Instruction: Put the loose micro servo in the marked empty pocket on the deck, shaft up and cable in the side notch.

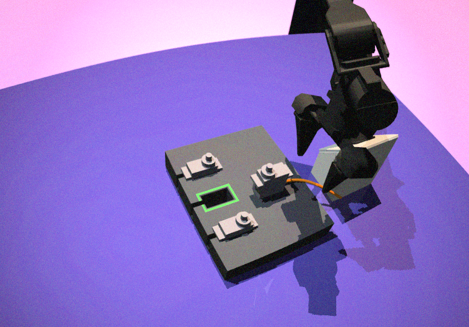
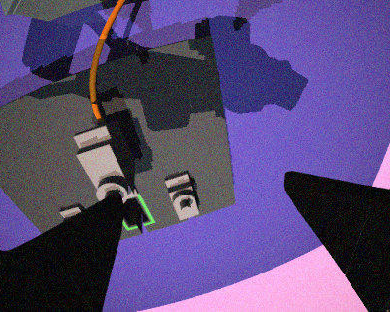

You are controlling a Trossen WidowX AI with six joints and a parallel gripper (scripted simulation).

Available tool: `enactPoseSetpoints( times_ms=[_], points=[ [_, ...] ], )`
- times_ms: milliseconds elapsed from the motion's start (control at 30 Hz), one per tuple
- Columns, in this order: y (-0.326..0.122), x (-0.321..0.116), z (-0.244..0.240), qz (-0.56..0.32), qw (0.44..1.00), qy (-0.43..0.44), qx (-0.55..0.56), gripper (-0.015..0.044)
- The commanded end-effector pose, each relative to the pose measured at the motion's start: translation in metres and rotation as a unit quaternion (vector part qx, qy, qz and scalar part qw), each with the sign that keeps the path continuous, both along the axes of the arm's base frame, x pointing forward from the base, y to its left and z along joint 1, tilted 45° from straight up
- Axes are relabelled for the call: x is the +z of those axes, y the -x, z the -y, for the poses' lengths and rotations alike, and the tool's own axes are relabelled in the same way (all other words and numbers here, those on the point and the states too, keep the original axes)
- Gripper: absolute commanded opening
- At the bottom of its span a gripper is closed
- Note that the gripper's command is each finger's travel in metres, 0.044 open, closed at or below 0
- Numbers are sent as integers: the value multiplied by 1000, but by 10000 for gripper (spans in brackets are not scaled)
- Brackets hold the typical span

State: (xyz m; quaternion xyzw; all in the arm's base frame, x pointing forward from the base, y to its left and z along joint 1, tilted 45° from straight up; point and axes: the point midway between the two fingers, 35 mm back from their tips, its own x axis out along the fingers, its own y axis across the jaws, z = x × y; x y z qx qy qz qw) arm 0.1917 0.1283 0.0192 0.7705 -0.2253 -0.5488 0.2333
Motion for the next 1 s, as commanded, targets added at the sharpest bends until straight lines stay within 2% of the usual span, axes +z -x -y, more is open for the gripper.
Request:
enactPoseSetpoints(
  times_ms=[0,233,967],
  points=[
    [-11,11,28,-52,998,26,-13,440],
    [-16,25,72,-135,989,58,-34,440],
    [-18,1,98,-136,988,59,-34,440]
  ],
)
